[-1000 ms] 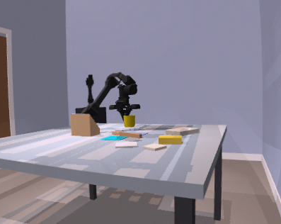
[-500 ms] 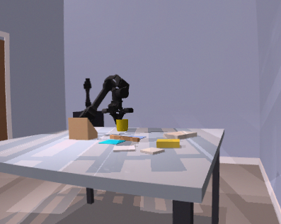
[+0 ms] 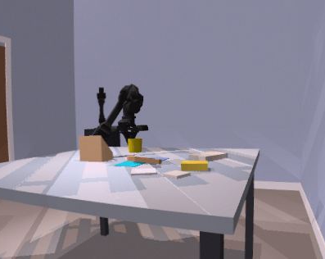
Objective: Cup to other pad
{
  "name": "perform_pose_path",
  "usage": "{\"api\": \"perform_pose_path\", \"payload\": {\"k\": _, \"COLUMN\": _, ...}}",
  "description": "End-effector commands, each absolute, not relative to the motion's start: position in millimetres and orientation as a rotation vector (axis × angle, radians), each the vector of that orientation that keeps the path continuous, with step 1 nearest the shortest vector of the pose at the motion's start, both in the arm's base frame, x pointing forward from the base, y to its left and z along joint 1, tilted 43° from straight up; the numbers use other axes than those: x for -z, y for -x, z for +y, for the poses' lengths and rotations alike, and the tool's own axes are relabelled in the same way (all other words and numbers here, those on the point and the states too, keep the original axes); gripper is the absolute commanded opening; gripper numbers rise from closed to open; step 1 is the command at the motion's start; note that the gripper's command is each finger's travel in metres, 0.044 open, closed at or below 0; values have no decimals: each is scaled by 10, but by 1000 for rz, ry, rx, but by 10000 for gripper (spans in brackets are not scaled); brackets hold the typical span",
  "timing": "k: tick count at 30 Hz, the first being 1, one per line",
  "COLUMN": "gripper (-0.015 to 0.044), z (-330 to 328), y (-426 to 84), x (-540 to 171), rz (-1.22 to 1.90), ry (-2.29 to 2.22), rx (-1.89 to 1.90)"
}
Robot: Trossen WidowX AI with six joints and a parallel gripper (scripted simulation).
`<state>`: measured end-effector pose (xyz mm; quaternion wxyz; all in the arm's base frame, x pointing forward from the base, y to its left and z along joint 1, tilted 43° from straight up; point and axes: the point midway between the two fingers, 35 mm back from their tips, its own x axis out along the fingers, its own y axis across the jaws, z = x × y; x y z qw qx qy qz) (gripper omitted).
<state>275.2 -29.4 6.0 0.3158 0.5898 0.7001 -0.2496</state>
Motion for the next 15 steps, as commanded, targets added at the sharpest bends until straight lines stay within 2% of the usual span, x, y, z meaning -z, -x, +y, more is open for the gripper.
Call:
{"api": "perform_pose_path", "payload": {"k": 1, "gripper": 0, "z": -389, "y": -2719, "x": 45, "rz": 1848, "ry": -1547, "rx": 661}}
{"api": "perform_pose_path", "payload": {"k": 15, "gripper": 0, "z": -521, "y": -2661, "x": 219, "rz": 1847, "ry": -1546, "rx": 661}}
